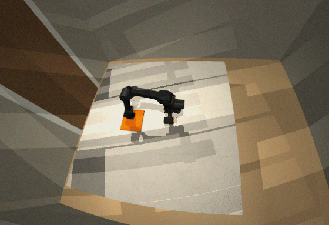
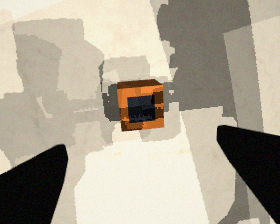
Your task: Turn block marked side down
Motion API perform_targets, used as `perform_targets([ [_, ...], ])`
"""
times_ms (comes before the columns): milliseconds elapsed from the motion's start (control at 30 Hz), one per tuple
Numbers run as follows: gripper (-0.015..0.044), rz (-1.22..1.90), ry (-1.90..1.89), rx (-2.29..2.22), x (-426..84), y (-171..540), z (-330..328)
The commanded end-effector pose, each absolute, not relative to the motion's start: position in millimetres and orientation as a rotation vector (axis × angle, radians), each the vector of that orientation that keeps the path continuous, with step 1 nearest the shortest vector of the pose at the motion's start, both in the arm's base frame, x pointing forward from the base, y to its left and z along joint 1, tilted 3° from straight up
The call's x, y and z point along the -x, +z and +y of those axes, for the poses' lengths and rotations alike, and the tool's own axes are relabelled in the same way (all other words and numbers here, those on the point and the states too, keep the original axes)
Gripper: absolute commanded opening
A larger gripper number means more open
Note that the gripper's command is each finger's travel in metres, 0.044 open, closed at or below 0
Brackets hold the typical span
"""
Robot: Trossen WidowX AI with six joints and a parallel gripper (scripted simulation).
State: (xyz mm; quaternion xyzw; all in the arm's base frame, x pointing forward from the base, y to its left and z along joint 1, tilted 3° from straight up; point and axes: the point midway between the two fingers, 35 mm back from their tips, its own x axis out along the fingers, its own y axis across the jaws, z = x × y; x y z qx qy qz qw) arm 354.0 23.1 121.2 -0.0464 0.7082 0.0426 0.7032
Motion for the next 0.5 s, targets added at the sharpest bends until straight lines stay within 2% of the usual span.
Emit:
perform_targets([
  [0,0.044,1.579,0.082,0.104,-355,115,20],
  [100,0.044,1.579,0.082,0.104,-354,90,20],
  [467,0.044,1.58,0.082,0.104,-353,72,16],
])
